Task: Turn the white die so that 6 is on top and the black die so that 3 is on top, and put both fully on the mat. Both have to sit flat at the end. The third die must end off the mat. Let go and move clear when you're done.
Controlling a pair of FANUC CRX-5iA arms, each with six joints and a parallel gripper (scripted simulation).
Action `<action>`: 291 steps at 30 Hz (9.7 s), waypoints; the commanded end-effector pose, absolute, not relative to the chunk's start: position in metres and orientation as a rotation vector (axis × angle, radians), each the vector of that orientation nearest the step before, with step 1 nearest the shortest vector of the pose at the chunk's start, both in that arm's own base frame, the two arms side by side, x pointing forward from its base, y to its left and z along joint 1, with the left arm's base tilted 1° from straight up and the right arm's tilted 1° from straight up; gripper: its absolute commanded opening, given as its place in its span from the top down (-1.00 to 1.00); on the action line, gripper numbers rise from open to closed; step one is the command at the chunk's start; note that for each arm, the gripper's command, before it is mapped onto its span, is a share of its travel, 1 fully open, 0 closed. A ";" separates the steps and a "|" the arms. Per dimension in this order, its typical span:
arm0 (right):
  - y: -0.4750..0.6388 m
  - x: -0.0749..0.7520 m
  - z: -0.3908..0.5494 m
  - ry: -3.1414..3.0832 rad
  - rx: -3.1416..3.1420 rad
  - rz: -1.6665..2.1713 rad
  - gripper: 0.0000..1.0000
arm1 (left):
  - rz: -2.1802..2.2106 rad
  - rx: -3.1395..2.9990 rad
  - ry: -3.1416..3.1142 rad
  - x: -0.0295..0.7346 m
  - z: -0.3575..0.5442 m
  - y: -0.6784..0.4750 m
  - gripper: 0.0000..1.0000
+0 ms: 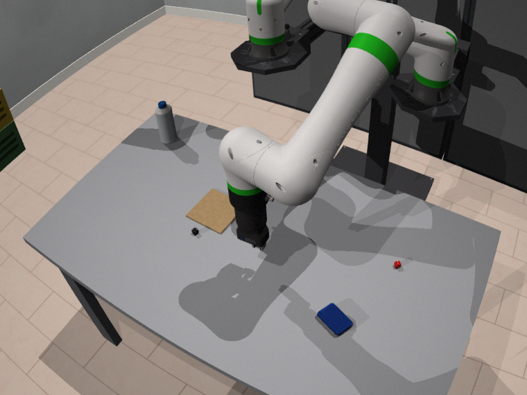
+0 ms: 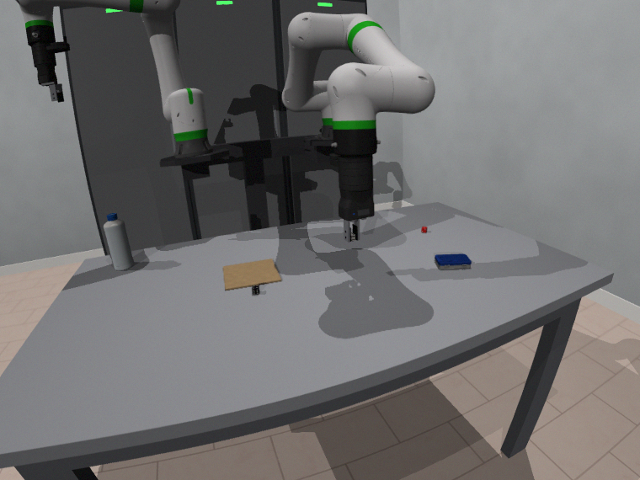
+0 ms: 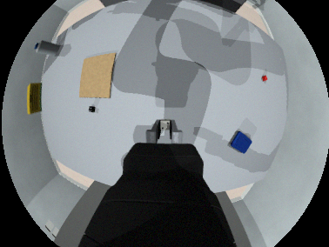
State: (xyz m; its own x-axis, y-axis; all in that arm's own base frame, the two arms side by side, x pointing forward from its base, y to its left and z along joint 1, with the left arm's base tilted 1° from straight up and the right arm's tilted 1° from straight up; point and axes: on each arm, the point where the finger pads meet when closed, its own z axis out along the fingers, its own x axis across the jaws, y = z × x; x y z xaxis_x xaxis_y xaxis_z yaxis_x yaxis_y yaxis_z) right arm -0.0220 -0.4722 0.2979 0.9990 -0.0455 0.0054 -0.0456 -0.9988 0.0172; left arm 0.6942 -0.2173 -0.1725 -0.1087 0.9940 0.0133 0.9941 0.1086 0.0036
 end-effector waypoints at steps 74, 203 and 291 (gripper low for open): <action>-0.472 -0.022 0.299 -0.071 3.121 0.007 -1.00 | -1.632 -2.174 -2.647 0.684 -0.180 -0.223 0.32; -0.472 -0.022 0.299 -0.071 3.121 0.007 -1.00 | -1.632 -2.174 -2.647 0.683 -0.264 -0.220 -0.27; -0.472 -0.022 0.299 -0.071 3.121 0.007 -1.00 | -1.556 -2.168 -2.649 0.641 -0.181 -0.228 -0.27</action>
